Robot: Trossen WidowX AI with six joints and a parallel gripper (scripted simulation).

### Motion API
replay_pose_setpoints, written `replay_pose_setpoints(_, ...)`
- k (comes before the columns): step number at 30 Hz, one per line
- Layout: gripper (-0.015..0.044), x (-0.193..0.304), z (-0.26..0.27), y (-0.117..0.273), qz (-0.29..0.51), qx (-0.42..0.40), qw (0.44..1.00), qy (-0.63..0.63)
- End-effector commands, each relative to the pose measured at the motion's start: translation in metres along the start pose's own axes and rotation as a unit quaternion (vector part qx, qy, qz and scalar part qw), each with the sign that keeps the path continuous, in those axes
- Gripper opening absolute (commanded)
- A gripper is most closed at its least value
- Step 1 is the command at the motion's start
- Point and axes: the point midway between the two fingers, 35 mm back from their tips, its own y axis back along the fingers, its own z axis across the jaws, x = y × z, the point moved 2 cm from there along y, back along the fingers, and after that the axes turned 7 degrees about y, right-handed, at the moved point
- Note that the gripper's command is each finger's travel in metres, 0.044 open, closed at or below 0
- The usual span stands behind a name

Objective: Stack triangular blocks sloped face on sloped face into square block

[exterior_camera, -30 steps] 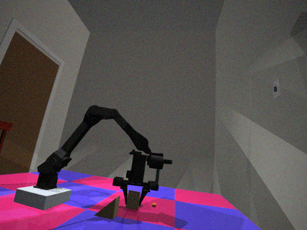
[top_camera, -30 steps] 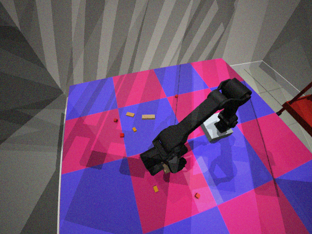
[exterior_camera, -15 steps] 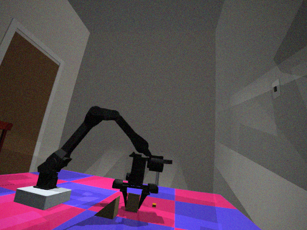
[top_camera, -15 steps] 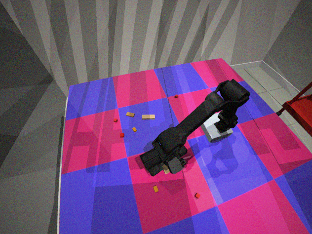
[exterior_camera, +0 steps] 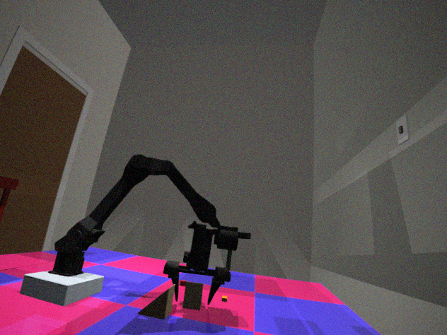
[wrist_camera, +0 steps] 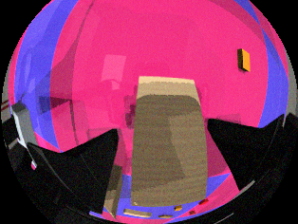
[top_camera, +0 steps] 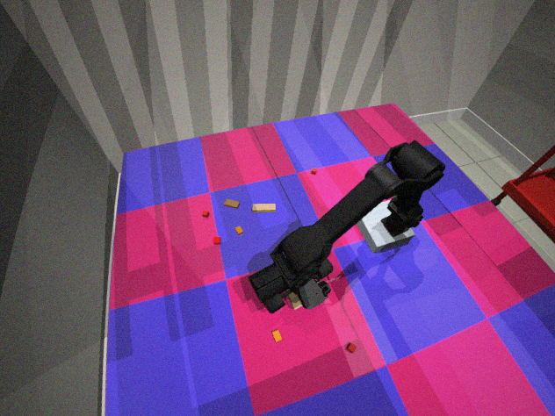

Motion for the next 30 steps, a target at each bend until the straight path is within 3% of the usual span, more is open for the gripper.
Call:
replay_pose_setpoints(1,0.044,0.0,0.0,0.003,0.0,0.0,1.0,0.0)
replay_pose_setpoints(6,0.044,0.0,0.001,0.057,0.0,0.0,1.0,0.0)
replay_pose_setpoints(18,0.044,0.002,0.0,0.056,-0.004,0.004,1.0,-0.003)
replay_pose_setpoints(25,0.044,0.056,0.017,0.083,-0.189,0.041,0.98,-0.054)
replay_pose_setpoints(30,0.044,0.062,0.019,0.087,-0.207,0.05,0.975,-0.059)
